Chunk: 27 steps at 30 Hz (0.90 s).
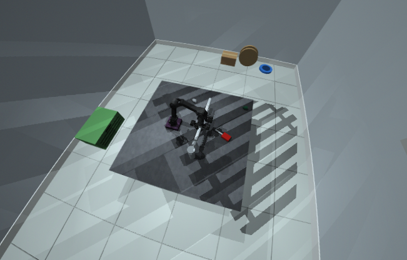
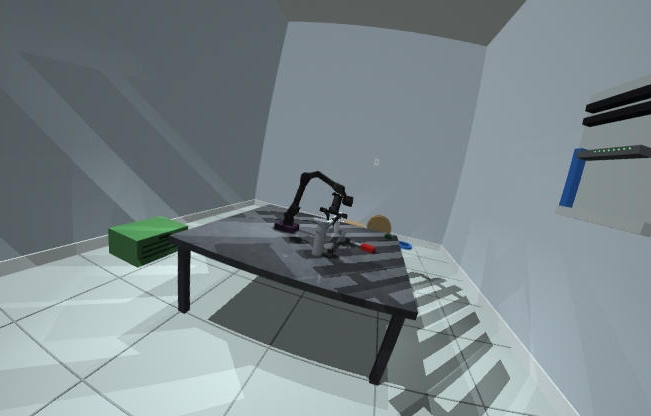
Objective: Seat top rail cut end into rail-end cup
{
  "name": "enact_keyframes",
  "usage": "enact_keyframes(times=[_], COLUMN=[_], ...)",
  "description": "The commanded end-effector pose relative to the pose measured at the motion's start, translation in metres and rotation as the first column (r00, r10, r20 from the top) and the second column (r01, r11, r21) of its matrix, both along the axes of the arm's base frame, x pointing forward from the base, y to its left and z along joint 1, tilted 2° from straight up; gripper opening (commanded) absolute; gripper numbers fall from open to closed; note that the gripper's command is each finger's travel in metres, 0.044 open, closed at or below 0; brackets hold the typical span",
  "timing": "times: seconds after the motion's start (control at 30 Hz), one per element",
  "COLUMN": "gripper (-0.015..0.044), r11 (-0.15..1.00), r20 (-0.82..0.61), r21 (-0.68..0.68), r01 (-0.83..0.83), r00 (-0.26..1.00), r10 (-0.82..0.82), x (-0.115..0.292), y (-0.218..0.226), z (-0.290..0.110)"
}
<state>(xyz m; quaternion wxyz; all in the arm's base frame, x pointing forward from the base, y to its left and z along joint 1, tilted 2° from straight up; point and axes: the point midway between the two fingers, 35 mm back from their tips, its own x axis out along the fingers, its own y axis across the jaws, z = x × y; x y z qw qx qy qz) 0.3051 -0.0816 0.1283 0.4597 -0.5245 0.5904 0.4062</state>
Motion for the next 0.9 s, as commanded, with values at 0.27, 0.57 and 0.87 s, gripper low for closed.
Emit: enact_keyframes(times=[0.27, 0.57, 0.87], gripper=[0.0, 0.0, 0.0], r11=[1.0, 1.0, 1.0], r20=[0.003, -0.001, -0.001], r21=[-0.006, -0.002, -0.002], r01=[0.002, 0.001, 0.001], r00=[1.0, 1.0, 1.0], r10=[-0.002, -0.001, -0.001], x=[-0.001, -0.003, -0.003], y=[-0.016, -0.021, -0.021], z=[0.002, 0.0, 0.0])
